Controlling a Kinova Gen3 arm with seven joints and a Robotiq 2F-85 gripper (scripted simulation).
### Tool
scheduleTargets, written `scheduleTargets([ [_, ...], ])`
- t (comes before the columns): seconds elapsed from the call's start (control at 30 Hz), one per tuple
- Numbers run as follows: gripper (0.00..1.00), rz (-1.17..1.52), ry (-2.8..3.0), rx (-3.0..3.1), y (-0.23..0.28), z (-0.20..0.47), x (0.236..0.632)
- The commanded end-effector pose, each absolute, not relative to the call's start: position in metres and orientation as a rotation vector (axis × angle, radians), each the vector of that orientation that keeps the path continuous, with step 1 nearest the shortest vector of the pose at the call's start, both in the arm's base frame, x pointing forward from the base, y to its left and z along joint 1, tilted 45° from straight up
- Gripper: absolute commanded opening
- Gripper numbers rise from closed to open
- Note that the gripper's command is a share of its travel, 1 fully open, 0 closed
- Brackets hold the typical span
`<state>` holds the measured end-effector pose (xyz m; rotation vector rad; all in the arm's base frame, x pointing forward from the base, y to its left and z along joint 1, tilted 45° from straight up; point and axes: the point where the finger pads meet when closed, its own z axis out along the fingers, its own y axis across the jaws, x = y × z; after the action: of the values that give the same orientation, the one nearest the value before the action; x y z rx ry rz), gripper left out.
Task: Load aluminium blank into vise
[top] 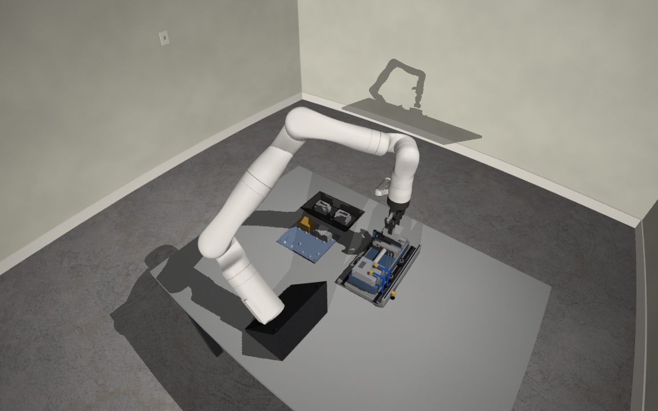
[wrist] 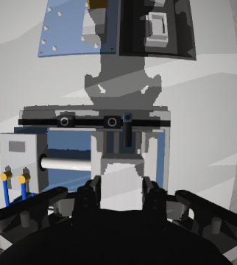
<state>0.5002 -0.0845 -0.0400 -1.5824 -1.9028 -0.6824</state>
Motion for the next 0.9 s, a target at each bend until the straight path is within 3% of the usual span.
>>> scheduleTargets([
  [0.0,0.00,-0.684,-1.904,-1.585,-0.0859,-0.0393,0.5011],
  [0.87,0.00,-0.684,-1.904,-1.583,-0.0877,-0.0387,0.5033],
])
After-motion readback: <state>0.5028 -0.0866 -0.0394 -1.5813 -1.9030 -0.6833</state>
